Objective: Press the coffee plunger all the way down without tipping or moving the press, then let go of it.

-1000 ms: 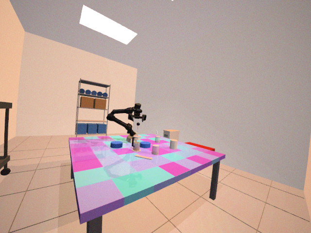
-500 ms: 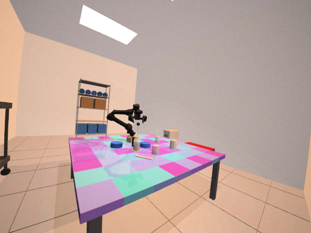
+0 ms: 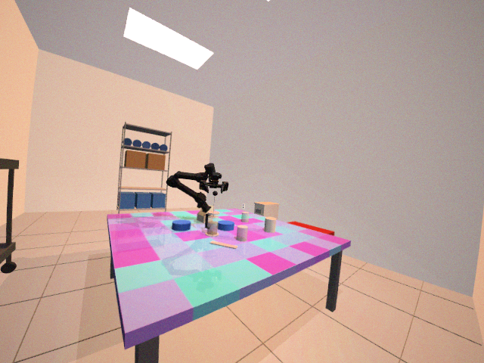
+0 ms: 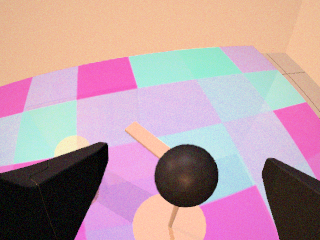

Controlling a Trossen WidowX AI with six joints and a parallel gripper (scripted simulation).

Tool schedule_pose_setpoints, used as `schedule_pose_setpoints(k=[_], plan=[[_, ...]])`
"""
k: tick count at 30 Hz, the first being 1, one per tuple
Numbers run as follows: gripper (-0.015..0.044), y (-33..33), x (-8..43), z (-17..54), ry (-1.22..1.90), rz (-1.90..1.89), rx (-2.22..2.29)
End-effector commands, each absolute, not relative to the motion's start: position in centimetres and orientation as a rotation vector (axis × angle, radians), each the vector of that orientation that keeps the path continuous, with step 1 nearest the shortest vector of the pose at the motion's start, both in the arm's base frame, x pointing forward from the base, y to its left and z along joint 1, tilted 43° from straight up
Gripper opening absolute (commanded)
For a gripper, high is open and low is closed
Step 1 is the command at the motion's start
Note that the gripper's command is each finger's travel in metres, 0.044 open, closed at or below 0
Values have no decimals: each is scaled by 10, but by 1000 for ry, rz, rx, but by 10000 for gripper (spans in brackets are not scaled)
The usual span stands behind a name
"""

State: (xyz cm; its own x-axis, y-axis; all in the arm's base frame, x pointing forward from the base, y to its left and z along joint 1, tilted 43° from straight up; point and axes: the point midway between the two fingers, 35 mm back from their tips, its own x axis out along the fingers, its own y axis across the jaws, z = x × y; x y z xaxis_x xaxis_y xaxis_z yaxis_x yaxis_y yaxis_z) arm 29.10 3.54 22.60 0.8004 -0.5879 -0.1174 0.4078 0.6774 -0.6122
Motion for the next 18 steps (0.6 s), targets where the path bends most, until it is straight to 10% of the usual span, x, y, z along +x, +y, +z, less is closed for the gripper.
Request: schedule_pose_setpoints(k=[1, 8, 18], plan=[[309, 35, 292, 224, 322, -567, -612], [127, 35, 292, 224, 322, -567, -612], [127, 34, 292, 224, 322, -567, -612]])
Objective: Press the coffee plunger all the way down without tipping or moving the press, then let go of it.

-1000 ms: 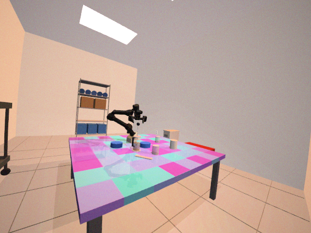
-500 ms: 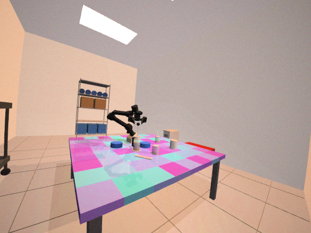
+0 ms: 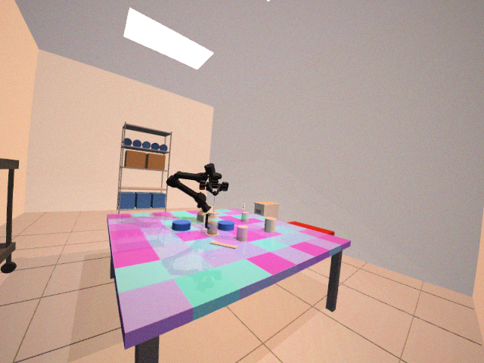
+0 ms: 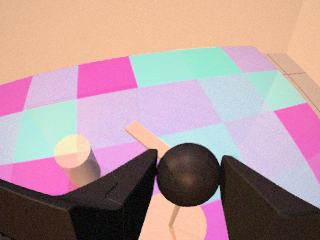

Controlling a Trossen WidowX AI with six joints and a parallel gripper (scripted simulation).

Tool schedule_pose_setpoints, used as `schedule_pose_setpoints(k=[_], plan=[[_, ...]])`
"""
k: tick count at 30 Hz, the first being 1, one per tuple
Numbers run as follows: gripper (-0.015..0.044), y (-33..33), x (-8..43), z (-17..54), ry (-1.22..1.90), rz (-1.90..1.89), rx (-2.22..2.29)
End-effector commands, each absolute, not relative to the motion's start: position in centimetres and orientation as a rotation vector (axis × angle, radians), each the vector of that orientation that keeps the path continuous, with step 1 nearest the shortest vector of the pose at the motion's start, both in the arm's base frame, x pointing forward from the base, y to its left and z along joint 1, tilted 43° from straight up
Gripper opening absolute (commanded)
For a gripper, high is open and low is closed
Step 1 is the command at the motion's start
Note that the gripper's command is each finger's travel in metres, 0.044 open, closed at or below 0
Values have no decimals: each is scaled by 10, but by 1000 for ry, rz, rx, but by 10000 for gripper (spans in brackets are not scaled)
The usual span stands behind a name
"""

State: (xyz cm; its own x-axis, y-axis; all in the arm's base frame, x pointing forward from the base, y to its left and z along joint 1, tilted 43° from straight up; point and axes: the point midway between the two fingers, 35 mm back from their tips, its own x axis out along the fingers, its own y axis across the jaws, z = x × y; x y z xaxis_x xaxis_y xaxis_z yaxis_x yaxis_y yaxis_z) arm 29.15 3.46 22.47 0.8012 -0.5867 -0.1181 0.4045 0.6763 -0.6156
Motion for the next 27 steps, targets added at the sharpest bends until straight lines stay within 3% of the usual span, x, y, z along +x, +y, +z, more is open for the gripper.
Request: schedule_pose_setpoints(k=[1, 27], plan=[[127, 34, 292, 224, 322, -567, -612], [127, 9, 300, 192, 331, -565, -606]])
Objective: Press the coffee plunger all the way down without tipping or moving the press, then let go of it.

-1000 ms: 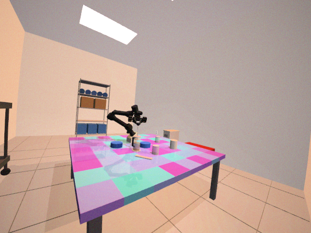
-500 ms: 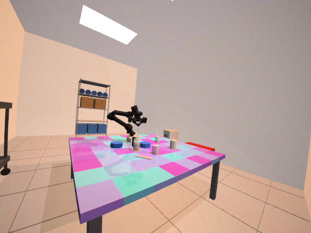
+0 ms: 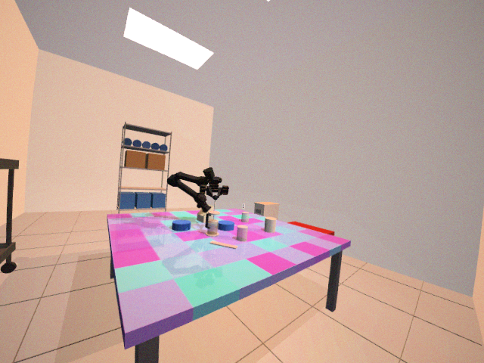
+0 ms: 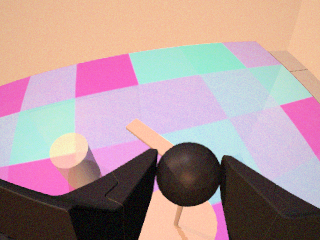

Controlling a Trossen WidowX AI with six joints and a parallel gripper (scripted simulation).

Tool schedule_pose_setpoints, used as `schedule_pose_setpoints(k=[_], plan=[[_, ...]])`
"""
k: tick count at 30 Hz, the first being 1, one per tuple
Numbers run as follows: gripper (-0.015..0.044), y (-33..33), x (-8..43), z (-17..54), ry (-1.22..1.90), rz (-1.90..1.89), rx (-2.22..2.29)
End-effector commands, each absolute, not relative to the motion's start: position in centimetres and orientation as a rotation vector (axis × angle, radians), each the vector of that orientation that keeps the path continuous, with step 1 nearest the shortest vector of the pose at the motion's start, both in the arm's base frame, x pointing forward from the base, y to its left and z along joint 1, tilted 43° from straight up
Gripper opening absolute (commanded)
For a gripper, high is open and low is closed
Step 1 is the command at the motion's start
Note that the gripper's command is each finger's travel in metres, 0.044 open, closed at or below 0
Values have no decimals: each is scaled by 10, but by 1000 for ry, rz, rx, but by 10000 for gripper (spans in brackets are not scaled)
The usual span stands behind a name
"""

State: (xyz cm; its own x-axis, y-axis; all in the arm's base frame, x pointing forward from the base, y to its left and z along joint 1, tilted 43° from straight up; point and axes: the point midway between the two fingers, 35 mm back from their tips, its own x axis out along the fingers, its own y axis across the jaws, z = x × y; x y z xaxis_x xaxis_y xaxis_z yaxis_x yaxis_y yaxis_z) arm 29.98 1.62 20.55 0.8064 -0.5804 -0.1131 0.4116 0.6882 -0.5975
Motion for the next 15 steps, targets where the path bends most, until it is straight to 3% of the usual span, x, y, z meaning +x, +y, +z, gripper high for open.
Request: schedule_pose_setpoints(k=[1, 15], plan=[[127, 8, 300, 191, 331, -565, -606], [127, -8, 303, 174, 329, -565, -607]])
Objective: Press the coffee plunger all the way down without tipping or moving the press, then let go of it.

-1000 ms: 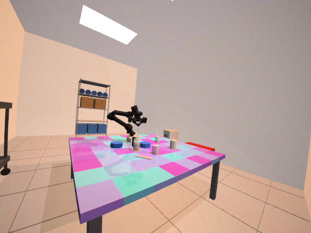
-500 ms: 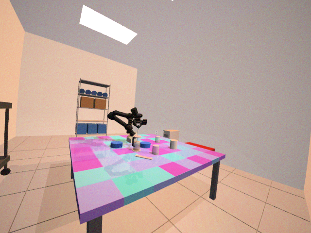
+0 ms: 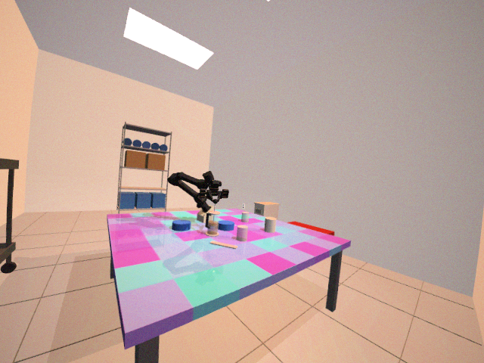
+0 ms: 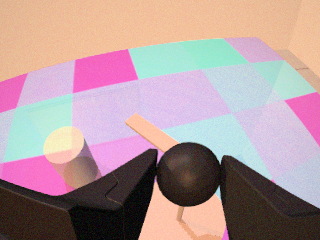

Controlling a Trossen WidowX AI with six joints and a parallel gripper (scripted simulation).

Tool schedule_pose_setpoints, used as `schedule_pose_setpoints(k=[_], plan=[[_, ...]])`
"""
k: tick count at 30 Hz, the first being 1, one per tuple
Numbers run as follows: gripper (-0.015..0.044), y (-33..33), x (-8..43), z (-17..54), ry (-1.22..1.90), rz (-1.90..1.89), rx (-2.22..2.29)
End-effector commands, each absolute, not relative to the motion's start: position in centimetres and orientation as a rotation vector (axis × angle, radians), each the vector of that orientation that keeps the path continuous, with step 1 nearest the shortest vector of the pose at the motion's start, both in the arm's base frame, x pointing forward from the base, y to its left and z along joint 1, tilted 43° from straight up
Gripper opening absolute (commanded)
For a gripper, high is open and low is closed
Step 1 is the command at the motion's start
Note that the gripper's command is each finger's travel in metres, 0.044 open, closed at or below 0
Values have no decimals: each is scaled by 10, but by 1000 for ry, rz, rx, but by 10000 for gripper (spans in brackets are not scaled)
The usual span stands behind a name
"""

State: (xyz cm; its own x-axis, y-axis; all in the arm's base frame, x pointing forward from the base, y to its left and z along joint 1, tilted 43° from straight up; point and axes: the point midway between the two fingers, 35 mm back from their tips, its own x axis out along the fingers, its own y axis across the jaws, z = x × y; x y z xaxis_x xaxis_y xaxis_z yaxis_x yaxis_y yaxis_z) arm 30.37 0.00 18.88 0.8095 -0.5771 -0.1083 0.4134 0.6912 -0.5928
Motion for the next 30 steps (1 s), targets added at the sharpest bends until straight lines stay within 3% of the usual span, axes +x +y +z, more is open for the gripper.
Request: schedule_pose_setpoints(k=[1, 30], plan=[[127, -10, 303, 173, 328, -565, -607], [127, -29, 312, 160, 318, -567, -613]])
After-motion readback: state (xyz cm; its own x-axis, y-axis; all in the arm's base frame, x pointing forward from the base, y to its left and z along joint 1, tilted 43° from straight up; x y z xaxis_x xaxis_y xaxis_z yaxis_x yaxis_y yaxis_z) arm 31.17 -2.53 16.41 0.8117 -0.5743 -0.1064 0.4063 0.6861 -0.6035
